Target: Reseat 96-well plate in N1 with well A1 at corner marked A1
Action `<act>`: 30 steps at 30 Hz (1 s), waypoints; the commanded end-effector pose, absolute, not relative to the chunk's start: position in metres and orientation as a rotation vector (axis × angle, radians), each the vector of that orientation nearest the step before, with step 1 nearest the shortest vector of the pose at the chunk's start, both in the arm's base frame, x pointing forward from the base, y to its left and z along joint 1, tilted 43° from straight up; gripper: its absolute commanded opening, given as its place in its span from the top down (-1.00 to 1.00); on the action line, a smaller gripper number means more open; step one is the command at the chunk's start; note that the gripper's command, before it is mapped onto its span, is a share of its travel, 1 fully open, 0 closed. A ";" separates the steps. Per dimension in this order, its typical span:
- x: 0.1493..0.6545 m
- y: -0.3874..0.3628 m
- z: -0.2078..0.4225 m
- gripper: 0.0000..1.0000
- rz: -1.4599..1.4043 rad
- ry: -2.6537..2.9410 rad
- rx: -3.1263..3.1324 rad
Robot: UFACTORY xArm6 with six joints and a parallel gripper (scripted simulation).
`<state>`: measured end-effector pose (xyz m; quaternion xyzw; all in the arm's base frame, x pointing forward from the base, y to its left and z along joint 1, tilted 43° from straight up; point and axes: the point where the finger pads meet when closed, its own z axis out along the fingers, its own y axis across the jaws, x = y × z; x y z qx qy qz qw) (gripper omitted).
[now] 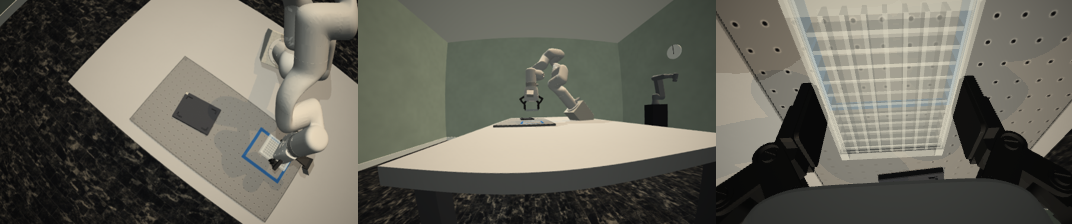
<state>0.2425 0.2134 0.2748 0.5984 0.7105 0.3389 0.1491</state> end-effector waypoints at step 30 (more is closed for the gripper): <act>0.273 0.229 0.240 1.00 0.977 2.041 1.719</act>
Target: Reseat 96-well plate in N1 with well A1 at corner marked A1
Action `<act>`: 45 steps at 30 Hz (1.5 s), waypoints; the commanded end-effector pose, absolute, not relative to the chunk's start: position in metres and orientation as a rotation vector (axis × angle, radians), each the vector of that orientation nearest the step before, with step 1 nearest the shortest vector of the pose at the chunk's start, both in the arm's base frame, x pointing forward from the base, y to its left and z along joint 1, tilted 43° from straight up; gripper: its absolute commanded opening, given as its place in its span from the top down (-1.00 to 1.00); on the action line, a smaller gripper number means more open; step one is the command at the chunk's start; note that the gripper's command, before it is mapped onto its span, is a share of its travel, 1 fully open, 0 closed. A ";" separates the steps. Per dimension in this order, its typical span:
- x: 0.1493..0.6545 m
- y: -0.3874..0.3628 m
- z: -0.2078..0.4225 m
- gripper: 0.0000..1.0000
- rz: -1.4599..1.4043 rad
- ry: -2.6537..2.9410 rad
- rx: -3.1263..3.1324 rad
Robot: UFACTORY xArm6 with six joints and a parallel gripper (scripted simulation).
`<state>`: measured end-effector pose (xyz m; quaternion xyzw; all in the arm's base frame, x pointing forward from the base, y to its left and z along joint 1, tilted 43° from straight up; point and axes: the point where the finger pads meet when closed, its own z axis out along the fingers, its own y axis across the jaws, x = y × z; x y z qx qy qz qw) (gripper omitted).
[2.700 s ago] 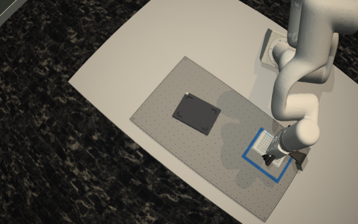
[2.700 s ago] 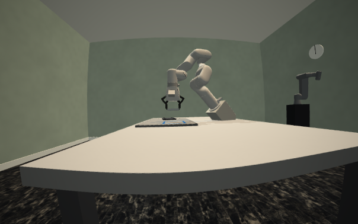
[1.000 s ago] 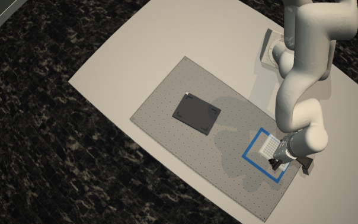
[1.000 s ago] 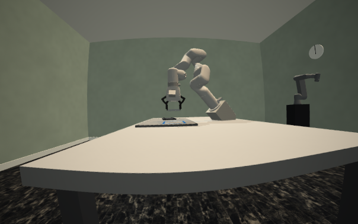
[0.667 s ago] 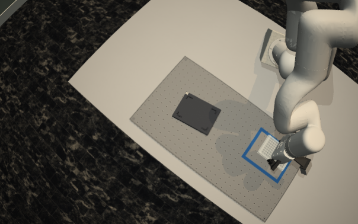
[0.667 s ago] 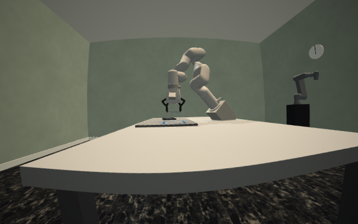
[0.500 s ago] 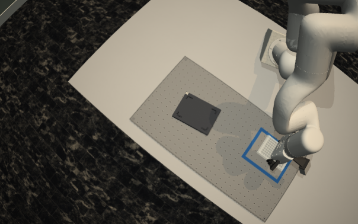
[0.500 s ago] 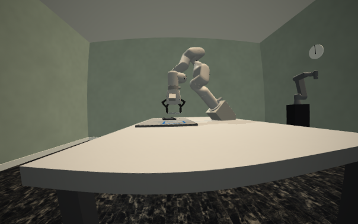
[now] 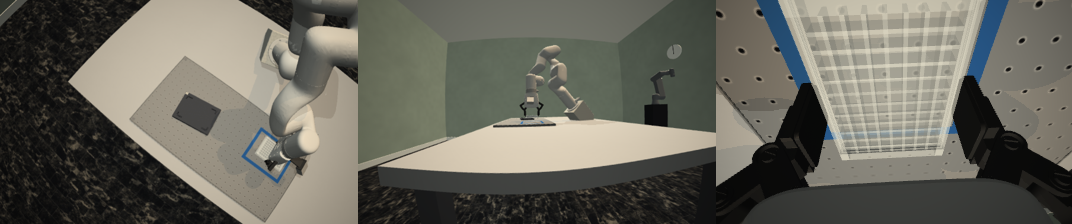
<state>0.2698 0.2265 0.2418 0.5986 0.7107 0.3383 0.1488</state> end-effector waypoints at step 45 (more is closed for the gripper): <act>0.284 0.234 0.227 1.00 0.977 2.041 1.719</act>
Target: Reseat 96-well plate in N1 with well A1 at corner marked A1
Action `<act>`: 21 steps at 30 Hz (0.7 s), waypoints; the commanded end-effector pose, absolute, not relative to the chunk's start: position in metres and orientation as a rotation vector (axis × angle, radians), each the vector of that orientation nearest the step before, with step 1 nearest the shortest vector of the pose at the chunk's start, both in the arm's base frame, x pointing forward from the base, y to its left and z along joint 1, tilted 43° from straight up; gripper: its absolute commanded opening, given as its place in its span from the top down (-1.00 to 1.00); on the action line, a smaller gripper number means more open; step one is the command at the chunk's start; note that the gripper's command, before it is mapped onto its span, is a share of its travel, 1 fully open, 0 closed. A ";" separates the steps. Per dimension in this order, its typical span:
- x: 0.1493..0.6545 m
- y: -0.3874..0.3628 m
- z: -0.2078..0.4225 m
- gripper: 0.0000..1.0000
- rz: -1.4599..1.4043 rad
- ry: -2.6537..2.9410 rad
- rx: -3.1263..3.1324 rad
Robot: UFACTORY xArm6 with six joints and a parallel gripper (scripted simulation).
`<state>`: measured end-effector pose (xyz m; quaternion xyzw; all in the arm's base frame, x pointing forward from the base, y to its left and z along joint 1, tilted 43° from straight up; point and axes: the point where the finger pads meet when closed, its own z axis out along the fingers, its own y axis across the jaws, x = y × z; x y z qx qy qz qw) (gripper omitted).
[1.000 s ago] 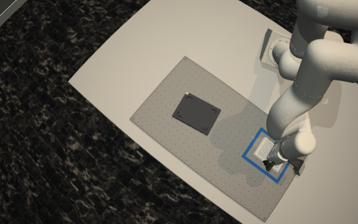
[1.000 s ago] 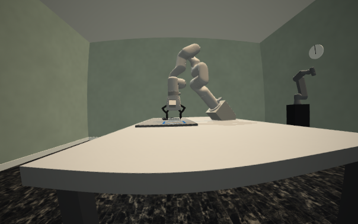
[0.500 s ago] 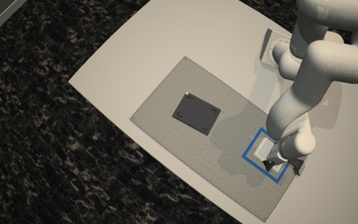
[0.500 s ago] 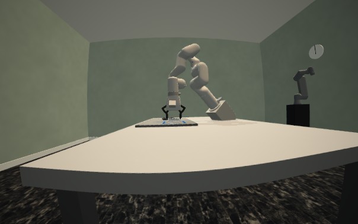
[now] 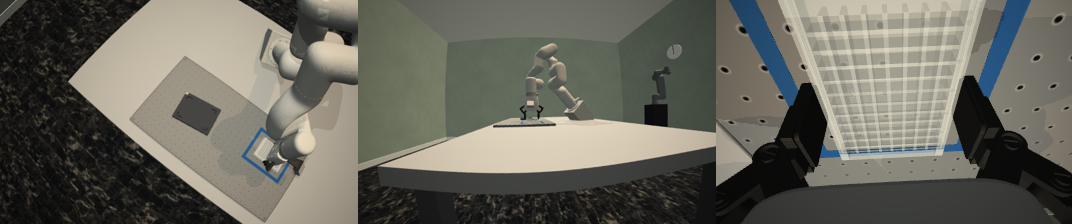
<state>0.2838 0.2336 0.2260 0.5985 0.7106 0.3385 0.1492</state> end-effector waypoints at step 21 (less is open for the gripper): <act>0.286 0.235 0.225 1.00 0.977 2.041 1.719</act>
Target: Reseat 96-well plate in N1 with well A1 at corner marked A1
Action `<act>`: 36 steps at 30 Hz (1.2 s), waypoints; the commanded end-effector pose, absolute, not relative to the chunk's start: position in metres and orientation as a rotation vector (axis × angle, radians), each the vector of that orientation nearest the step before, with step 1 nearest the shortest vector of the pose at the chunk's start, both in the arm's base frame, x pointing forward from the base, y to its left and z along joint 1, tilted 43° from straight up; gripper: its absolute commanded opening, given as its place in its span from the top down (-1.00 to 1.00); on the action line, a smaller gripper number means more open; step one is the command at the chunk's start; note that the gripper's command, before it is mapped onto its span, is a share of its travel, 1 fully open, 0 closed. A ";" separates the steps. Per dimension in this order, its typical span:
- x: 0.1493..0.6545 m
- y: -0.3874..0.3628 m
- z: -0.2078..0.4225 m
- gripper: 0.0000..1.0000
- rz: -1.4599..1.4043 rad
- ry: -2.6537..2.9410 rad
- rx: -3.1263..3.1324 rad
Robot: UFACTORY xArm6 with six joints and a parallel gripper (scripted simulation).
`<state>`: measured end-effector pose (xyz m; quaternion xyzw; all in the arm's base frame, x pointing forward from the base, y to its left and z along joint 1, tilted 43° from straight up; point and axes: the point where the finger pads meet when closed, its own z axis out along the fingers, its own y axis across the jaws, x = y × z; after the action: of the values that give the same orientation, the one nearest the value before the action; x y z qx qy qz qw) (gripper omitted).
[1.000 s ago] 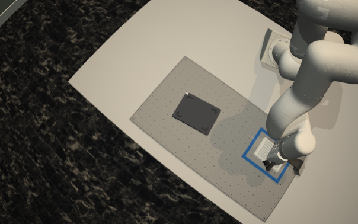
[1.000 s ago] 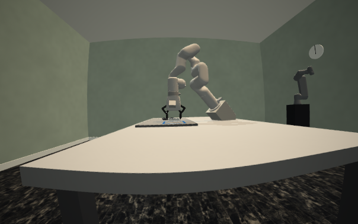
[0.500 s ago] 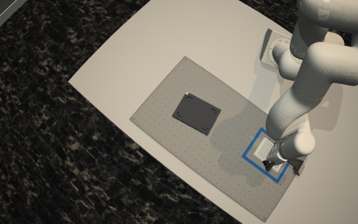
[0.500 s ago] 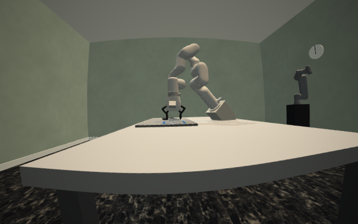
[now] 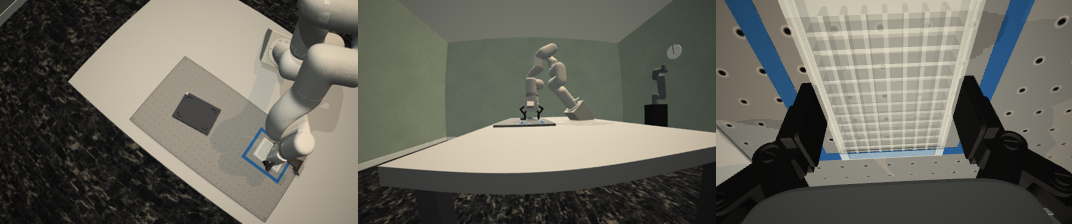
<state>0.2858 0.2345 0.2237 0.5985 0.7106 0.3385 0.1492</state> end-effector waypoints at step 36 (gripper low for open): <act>0.290 0.237 0.221 1.00 0.977 2.041 1.719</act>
<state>0.2891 0.2361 0.2199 0.5985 0.7106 0.3385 0.1492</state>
